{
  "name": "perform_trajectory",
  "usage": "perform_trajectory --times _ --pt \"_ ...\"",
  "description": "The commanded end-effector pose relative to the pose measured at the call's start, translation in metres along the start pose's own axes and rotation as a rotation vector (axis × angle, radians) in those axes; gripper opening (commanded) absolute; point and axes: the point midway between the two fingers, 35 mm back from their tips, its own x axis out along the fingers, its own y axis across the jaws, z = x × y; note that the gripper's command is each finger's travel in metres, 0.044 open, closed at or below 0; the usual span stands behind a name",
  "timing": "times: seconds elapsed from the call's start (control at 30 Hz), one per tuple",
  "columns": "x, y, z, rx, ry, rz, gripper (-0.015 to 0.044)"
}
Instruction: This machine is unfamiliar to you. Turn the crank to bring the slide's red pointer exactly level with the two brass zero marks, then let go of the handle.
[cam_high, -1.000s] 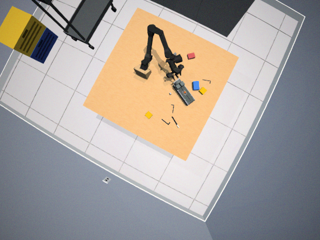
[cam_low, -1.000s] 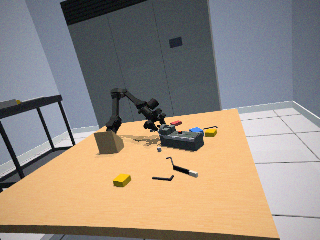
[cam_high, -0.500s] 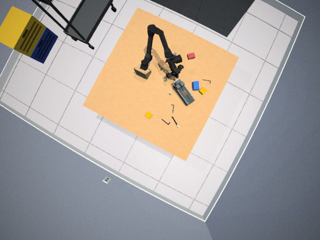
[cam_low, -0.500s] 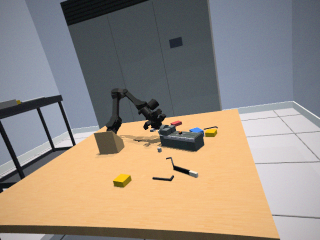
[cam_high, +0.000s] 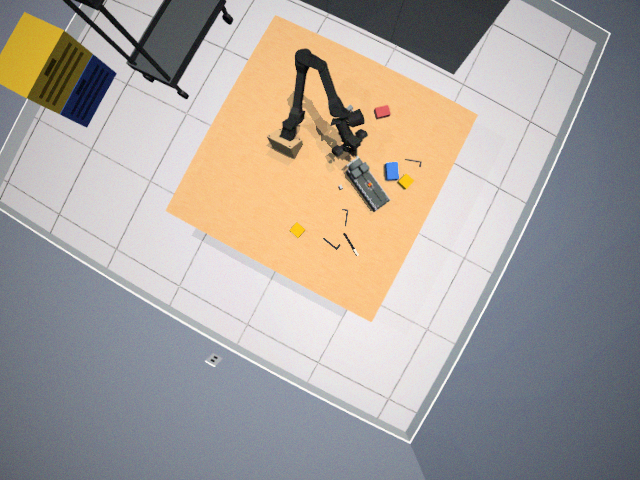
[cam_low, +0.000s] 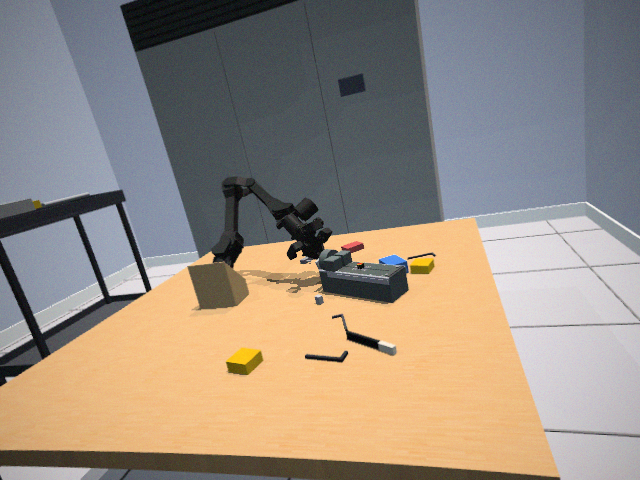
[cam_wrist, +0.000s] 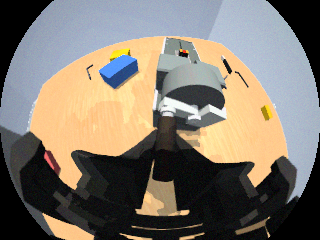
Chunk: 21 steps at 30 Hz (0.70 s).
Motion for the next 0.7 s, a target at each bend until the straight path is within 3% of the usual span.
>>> perform_trajectory --times 0.0,0.67 --pt "0.0026 0.0011 -0.0026 0.0 0.003 0.002 0.0" --pt "0.012 0.0013 -0.0116 0.0 0.003 0.002 0.0"
